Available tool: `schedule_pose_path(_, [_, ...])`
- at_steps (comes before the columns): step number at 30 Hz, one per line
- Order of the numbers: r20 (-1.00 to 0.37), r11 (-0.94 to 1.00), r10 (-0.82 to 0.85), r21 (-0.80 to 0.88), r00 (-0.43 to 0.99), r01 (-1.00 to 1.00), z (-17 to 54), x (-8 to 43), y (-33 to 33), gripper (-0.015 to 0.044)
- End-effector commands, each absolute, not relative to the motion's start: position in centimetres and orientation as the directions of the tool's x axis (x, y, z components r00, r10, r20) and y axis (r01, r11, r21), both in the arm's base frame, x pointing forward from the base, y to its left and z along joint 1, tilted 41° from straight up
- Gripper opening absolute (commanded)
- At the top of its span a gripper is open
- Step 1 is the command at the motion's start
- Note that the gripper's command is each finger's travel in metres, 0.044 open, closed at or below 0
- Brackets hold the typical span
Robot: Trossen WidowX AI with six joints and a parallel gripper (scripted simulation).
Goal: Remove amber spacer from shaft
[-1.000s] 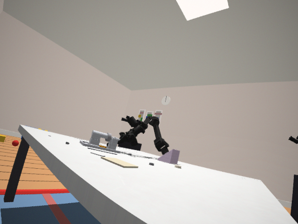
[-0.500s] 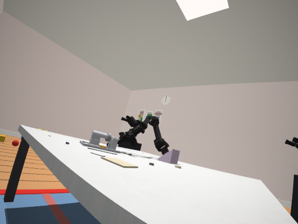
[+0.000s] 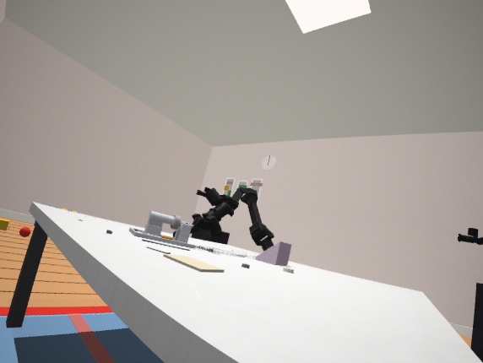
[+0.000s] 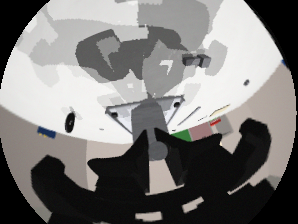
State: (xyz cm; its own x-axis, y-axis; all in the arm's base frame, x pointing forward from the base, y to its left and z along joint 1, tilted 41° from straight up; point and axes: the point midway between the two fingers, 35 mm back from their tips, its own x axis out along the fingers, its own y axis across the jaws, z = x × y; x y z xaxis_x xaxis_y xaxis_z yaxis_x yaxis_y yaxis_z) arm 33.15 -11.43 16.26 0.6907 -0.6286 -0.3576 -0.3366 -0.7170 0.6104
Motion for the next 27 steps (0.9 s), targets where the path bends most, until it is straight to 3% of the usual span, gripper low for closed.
schedule_pose_path(1, [-0.351,-0.718,-0.624,0.609,0.698,-0.336,16.59,33.49,-11.37,0.0000])
schedule_pose_path(16, [-0.351,-0.718,-0.624,0.609,0.698,-0.336,16.65,33.63,-11.40,0.0000])
schedule_pose_path(27, [-0.358,-0.717,-0.629,0.611,0.690,-0.336,16.27,33.29,-11.46,0.0289])
